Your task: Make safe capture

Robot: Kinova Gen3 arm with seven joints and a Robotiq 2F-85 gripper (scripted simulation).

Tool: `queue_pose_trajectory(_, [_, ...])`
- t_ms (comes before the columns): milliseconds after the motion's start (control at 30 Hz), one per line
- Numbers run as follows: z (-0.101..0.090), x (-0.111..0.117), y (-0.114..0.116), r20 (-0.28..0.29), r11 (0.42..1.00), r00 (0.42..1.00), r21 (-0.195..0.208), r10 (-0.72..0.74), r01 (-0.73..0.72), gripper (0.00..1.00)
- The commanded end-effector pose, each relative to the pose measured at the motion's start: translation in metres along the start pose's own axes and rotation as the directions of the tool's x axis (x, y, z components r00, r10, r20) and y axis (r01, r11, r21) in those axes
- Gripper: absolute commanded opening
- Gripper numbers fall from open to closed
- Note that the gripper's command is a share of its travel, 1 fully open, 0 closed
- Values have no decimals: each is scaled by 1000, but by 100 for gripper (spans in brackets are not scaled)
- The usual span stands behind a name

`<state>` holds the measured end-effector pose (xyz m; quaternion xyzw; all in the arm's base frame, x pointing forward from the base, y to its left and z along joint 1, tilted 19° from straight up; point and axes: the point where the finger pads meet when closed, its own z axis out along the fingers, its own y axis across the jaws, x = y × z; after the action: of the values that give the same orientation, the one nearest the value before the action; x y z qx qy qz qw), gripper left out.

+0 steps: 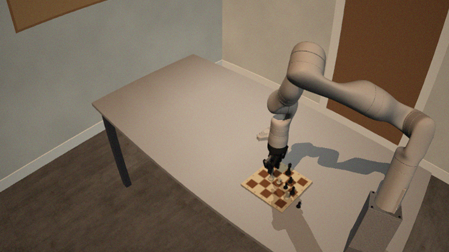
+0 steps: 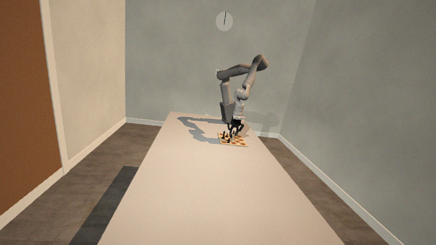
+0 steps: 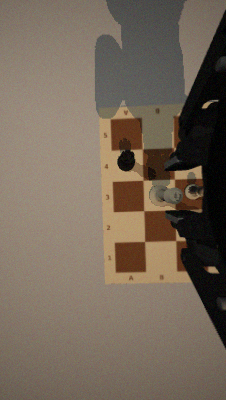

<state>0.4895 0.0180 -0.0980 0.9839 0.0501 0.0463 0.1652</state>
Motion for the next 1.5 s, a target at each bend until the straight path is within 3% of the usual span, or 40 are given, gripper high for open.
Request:
queue_pose_trajectory(0, [-9, 4, -5, -11, 1000, 1000, 7, -3, 3, 41])
queue_pose_trajectory(367, [-63, 3, -5, -11, 1000, 1000, 7, -3, 3, 41])
queue_pose_trajectory(700, [-73, 3, -4, -11, 1000, 1000, 7, -3, 3, 41])
queue_pose_trajectory(733, [-73, 3, -4, -11, 1000, 1000, 7, -3, 3, 100])
queue_pose_trajectory(1467, [-74, 3, -4, -11, 1000, 1000, 7, -3, 3, 100])
